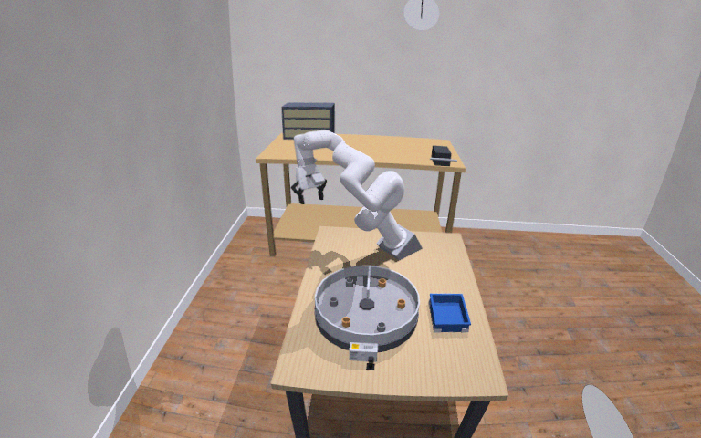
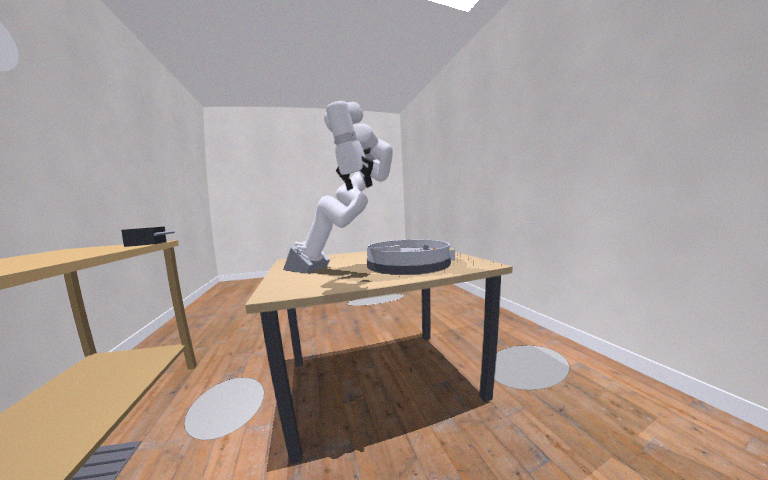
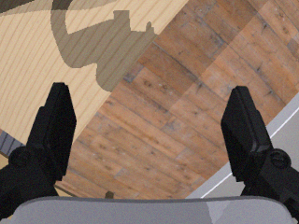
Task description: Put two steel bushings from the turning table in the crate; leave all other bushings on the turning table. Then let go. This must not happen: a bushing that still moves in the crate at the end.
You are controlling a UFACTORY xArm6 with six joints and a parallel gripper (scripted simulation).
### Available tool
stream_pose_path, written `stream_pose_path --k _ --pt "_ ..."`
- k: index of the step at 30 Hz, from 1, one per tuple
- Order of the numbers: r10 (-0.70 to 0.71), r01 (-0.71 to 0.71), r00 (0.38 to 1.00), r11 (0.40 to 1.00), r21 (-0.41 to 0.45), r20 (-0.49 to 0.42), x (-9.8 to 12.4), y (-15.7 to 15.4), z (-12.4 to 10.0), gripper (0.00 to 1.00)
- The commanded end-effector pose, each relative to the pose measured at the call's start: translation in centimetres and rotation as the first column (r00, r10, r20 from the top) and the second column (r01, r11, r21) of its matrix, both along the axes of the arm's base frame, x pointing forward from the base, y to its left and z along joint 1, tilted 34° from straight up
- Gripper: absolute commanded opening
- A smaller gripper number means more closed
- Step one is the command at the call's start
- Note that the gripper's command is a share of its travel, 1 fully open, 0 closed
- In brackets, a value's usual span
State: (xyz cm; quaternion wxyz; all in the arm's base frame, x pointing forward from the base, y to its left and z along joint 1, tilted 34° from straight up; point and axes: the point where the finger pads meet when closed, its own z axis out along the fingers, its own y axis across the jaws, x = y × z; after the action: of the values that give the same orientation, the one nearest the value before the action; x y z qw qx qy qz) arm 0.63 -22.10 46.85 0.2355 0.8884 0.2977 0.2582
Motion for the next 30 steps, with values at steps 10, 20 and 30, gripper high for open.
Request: stream_pose_path --k 10,20,30 --pt "0.000 0.000 1.000 1.000 -0.002 -0.001 0.0 0.0 0.1 1.00" --pt "0.004 -0.004 1.000 1.000 -0.002 -0.003 0.0 0.0 0.0 1.00" --pt "0.227 -0.231 0.968 0.973 -0.025 -0.109 2.2 0.7 -2.3 1.00"
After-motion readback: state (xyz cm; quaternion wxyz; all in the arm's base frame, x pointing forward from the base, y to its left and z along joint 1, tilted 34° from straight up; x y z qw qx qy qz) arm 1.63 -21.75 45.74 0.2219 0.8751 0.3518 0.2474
